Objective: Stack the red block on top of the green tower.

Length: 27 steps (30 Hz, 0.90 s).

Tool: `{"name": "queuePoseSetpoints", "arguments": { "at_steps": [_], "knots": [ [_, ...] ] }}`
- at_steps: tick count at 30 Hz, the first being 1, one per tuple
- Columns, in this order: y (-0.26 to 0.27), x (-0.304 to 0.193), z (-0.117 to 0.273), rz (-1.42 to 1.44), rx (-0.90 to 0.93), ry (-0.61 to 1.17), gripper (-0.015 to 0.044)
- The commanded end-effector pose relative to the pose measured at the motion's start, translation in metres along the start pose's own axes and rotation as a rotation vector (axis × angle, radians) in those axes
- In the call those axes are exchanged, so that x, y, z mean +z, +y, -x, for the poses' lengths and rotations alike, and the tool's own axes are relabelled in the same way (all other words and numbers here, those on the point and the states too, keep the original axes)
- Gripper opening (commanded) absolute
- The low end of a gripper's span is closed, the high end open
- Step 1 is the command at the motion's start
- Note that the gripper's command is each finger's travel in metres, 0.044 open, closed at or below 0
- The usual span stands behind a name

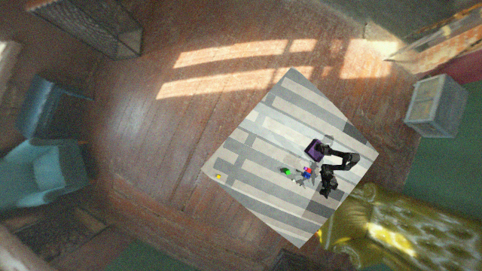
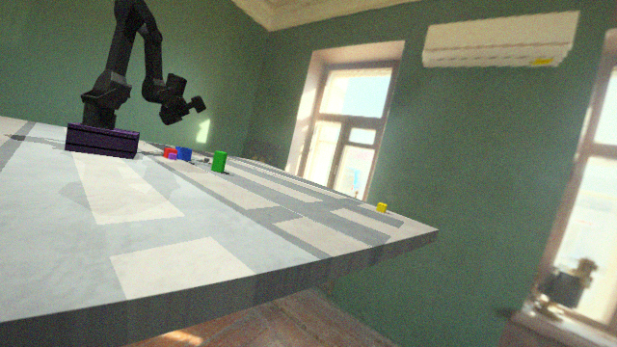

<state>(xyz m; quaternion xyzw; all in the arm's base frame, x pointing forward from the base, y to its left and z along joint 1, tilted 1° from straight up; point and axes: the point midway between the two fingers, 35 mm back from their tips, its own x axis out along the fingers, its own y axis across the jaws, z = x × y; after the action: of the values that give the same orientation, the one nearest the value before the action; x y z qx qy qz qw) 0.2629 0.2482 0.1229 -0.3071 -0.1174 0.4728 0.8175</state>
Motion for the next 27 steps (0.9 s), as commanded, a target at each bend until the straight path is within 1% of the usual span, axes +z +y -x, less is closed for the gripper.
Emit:
{"name": "queuePoseSetpoints", "arguments": {
  "at_steps": [1,2,8,14,21,27],
  "knots": [
    [0.000,-0.001,0.000,-0.006,0.001,0.005,0.0426],
    [0.000,-0.004,-0.001,-0.023,0.006,0.021,0.0440],
    [0.000,-0.036,-0.006,-0.218,0.045,0.210,0.0440],
    [0.002,-0.065,-0.002,-0.411,0.067,0.411,0.0440],
    [0.006,-0.090,0.015,-0.621,0.070,0.653,0.0440],
    [0.011,-0.102,0.038,-0.784,0.055,0.860,0.0440]
  ]
}}
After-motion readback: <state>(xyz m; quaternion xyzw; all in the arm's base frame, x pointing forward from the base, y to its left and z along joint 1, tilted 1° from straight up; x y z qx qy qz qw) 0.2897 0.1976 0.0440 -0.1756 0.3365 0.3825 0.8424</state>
